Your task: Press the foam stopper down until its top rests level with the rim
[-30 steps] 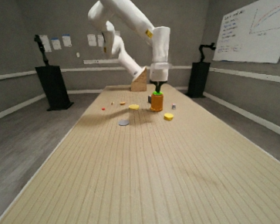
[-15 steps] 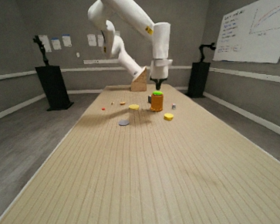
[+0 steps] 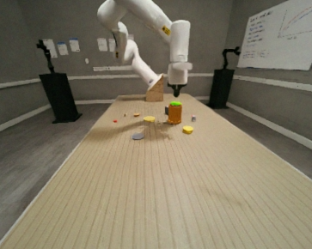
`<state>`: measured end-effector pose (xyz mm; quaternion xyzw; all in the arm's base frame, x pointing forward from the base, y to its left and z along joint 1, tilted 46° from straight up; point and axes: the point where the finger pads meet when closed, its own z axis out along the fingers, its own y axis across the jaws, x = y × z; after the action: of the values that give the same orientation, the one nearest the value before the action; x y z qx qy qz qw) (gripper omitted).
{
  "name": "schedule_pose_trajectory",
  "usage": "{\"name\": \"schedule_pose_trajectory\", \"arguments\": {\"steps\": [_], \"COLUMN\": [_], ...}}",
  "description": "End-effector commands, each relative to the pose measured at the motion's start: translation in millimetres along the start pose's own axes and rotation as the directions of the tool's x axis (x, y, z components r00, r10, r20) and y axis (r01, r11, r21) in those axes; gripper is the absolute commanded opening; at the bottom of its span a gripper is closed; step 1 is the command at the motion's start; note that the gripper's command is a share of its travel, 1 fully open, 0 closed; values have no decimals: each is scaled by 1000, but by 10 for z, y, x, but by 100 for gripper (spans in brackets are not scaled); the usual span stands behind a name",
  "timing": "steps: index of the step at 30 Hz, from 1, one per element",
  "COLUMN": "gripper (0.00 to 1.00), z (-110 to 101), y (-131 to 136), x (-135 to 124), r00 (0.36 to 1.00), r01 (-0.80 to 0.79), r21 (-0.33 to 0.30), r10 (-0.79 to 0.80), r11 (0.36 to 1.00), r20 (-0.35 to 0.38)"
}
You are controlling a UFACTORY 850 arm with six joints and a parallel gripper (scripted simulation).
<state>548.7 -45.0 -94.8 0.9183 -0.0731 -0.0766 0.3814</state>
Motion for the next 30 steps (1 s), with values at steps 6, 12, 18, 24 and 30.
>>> {"name": "schedule_pose_trajectory", "arguments": {"steps": [6,12,18,24,30], "gripper": [0,0,0,0,0], "z": [-14,16,61,106,275], "y": [-1,-1,-1,-1,-1], "x": [8,8,8,8,8], "r00": [1000,1000,1000,1000,1000], "r01": [-1,-1,-1,-1,-1], "r21": [1,1,1,1,1], "r10": [1,1,1,1,1], "r11": [1000,1000,1000,1000,1000], "r20": [-2,-2,-2,-2,-2]}}
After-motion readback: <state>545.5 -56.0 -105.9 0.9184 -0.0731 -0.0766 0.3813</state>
